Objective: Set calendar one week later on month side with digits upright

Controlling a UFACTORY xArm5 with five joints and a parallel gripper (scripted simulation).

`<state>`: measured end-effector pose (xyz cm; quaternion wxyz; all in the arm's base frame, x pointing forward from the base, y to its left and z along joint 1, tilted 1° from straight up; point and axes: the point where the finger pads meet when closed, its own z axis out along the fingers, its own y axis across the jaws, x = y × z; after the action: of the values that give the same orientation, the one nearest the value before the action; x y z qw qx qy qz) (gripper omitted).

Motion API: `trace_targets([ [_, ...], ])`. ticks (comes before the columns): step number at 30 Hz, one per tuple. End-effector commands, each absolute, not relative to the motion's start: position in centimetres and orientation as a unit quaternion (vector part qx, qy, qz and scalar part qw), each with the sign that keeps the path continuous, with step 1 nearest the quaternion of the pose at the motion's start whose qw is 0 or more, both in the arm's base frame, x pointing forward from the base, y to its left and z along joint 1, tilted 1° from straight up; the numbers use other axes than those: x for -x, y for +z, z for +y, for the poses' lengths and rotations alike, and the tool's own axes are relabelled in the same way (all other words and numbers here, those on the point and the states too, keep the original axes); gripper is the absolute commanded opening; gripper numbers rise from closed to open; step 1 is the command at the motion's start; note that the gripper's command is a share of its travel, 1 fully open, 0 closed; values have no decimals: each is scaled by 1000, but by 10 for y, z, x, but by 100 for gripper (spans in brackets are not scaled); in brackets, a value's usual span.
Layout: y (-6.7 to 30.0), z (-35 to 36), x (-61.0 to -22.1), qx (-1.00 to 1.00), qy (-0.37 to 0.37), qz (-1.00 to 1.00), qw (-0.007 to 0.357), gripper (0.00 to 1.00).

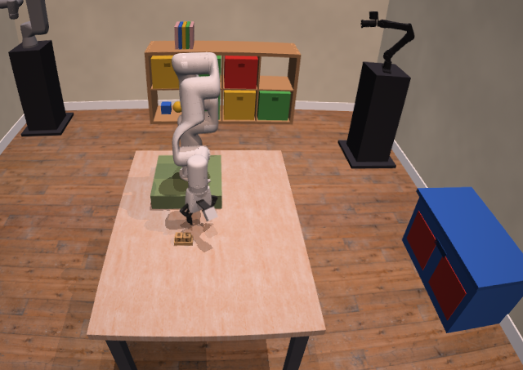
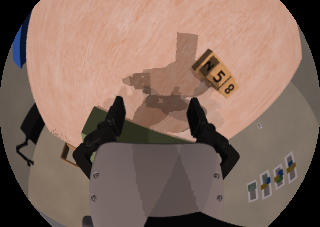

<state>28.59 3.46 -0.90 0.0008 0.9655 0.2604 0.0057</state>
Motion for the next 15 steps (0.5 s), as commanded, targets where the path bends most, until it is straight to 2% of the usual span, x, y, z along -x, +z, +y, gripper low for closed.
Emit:
trace_targets([
  [1,-8,31,-291,-959,7,282,1,100],
  [15,-6,3,-325,-947,7,321,2,100],
])
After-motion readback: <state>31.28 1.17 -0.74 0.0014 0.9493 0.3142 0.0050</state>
